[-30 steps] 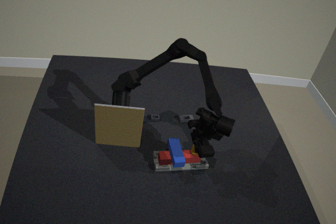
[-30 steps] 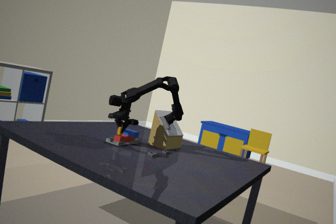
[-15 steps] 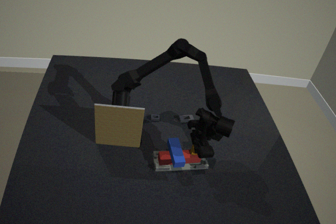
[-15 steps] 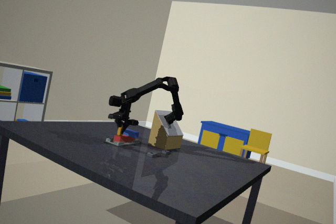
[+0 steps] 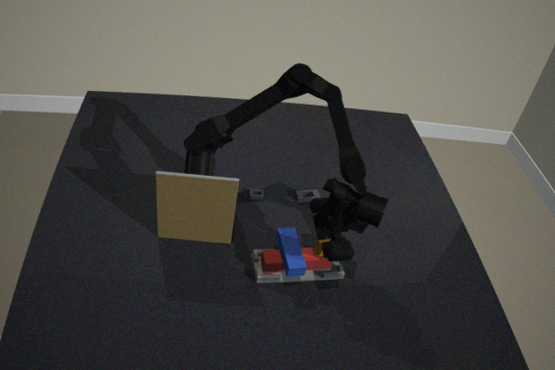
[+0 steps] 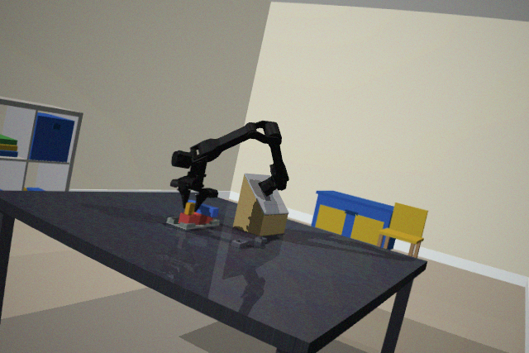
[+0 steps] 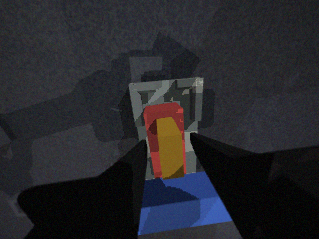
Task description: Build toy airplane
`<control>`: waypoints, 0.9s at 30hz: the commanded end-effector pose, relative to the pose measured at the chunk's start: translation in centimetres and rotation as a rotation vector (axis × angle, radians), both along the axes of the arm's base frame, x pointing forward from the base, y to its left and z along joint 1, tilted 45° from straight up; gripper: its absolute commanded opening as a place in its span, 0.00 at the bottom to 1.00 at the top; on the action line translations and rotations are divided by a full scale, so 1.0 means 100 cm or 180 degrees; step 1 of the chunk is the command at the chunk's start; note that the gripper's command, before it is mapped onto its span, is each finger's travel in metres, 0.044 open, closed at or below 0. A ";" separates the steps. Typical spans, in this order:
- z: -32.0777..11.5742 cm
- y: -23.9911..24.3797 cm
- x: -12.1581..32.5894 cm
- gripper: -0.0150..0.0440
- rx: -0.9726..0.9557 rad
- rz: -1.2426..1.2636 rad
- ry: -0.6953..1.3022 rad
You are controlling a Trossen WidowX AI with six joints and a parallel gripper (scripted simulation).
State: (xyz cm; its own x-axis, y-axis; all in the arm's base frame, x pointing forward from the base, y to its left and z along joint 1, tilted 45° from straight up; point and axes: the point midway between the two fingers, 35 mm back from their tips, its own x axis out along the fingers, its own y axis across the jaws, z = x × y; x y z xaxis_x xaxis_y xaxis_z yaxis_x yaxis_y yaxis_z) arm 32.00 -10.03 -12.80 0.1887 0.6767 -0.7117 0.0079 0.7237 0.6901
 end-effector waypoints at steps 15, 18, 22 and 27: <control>0.064 -0.066 -0.018 0.69 -0.0006 -0.0018 0.0014; 0.063 -0.067 -0.019 0.69 -0.0006 -0.0018 0.0014; 0.063 -0.067 -0.019 0.69 -0.0006 -0.0018 0.0014; 0.064 -0.066 -0.019 0.69 -0.0006 -0.0018 0.0014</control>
State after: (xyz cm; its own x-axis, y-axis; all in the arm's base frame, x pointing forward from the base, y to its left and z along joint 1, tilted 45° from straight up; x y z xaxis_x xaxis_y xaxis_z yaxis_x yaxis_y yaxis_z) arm 30.13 -16.59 -6.49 0.1907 0.6761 -0.7117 0.0211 0.7220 0.6916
